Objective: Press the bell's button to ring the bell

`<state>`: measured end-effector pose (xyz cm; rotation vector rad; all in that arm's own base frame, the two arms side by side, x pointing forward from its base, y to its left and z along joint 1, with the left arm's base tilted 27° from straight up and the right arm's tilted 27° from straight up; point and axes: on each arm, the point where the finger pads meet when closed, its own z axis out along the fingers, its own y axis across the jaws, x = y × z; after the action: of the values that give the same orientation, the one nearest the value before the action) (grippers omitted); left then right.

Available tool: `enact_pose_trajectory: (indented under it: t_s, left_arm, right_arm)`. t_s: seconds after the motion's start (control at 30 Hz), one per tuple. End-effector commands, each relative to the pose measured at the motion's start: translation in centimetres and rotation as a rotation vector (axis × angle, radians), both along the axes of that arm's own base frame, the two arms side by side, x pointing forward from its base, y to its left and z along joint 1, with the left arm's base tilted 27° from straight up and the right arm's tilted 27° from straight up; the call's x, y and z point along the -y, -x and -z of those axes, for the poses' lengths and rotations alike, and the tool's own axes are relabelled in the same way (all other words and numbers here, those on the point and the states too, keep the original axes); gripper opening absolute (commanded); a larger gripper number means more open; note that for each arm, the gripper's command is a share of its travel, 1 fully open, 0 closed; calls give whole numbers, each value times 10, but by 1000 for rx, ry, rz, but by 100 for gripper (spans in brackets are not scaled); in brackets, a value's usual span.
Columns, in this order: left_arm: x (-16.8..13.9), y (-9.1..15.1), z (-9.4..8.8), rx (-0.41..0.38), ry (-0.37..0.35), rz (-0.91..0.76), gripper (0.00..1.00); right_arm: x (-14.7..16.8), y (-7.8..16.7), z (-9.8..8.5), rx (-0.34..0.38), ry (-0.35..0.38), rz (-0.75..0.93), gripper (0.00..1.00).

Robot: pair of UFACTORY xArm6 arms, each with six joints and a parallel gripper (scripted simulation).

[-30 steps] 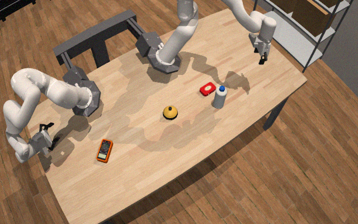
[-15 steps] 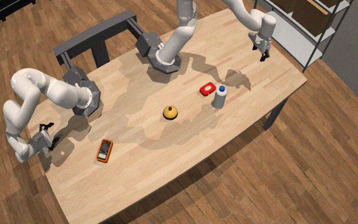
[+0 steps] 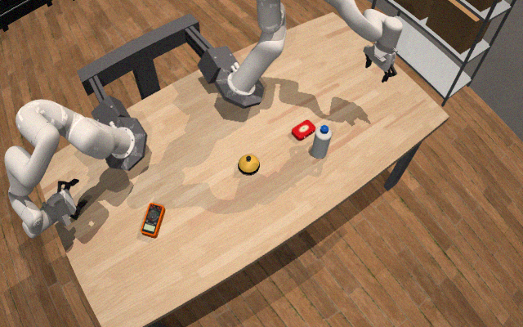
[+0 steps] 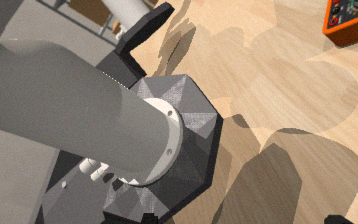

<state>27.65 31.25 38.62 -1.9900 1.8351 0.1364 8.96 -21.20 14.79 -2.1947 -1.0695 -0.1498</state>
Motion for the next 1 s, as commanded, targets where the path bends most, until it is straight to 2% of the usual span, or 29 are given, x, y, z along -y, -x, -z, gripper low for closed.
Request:
enact_pose_trajectory:
  t_s: [0.0, 0.13, 0.2, 0.7, 0.77, 0.97]
  left_arm:
    - [-8, 12, -3, 41, 21, -128, 100]
    - [-17, 25, -4, 84, 46, -262, 100]
    - [-17, 25, -4, 84, 46, -262, 100]
    - [-44, 83, -6, 270, 139, -824, 100]
    - [-44, 83, -6, 270, 139, -824, 100]
    - [-53, 108, -8, 354, 172, -1063, 100]
  right_arm:
    - [1, 0, -1, 1, 2, 0, 100]
    - [1, 0, -1, 1, 2, 0, 100]
    - [1, 0, -1, 1, 2, 0, 100]
    - [1, 0, -1, 1, 2, 0, 100]
    - [1, 0, -1, 1, 2, 0, 100]
    - [1, 0, -1, 1, 2, 0, 100]
